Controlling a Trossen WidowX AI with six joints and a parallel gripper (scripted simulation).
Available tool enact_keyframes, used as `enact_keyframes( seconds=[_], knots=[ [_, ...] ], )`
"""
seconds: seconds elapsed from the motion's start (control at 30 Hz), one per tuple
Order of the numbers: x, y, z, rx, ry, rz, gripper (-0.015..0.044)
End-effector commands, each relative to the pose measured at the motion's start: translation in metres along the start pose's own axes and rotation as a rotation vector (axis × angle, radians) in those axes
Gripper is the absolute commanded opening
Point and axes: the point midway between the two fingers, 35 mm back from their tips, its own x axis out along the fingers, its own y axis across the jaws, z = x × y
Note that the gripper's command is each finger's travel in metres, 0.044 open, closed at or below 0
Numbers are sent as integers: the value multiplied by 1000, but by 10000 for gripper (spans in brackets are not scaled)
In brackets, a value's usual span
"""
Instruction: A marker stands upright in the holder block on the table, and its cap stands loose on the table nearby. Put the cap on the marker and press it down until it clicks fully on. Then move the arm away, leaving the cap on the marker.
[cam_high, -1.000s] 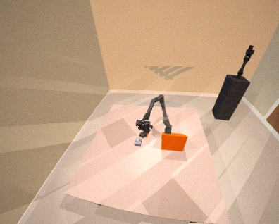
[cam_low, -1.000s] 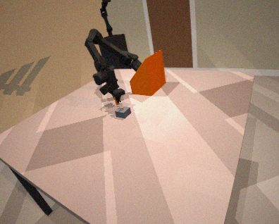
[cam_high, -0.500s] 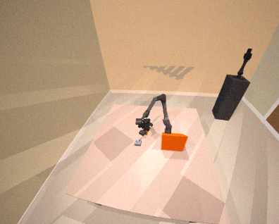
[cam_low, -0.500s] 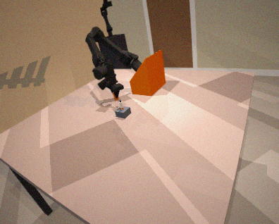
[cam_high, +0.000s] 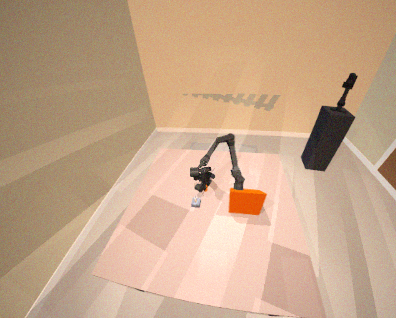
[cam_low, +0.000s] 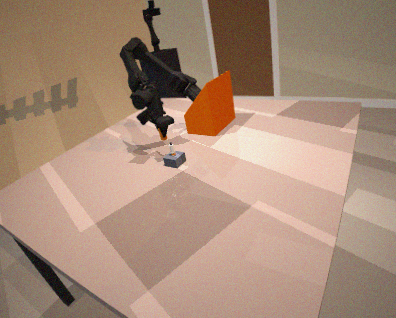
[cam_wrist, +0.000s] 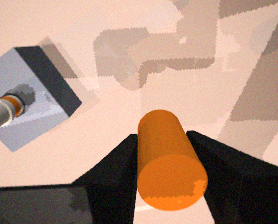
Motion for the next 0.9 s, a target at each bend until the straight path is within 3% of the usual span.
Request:
enact_keyframes(
  seconds=[0.0,0.87],
  knots=[
    [-6,12,5,5,0,7,0],
    [-35,82,16,7,1,10,0]
  ],
)
